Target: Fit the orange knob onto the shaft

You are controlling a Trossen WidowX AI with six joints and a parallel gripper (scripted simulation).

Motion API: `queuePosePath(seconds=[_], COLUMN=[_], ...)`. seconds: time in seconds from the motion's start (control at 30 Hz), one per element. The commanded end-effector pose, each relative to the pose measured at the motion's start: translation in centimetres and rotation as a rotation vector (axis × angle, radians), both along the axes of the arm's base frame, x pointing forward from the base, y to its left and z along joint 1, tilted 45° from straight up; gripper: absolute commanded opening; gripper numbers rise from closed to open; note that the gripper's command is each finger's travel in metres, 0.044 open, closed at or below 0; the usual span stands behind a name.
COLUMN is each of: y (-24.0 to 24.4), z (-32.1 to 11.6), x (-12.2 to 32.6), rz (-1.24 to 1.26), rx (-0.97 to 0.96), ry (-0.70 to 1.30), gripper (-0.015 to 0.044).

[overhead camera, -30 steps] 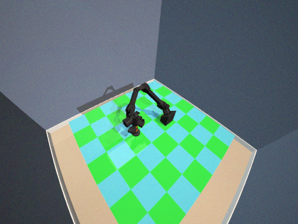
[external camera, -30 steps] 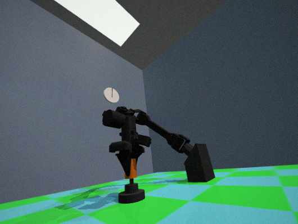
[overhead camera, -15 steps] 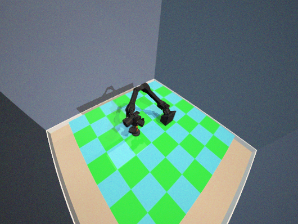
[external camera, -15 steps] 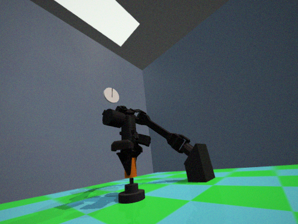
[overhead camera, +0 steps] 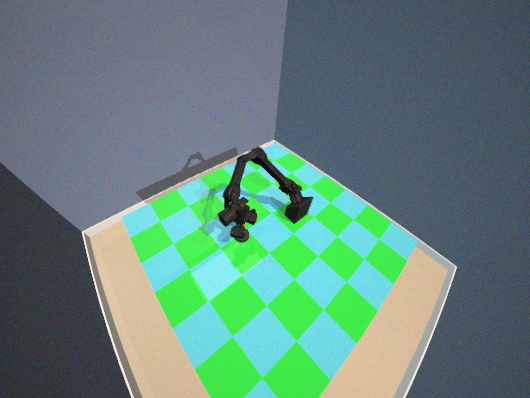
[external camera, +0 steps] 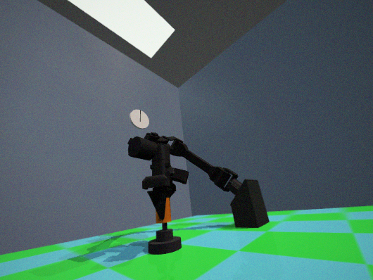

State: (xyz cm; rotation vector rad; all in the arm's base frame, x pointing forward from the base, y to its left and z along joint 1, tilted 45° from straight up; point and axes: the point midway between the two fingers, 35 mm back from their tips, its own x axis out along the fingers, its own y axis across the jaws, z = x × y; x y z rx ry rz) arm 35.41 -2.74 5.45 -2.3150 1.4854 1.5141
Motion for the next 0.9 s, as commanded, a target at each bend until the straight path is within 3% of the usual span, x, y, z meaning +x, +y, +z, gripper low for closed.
queuePosePath(seconds=[0.0, 0.7, 0.87], y=[0.01, 0.17, 0.17], z=[0.02, 0.26, 0.29], x=[-0.09, 0.02, 0.09], rz=[0.005, 0.005, 0.094], rx=[-0.003, -0.003, -0.014], ry=[0.002, 0.002, 0.088], gripper=[0.0, 0.0, 0.0])
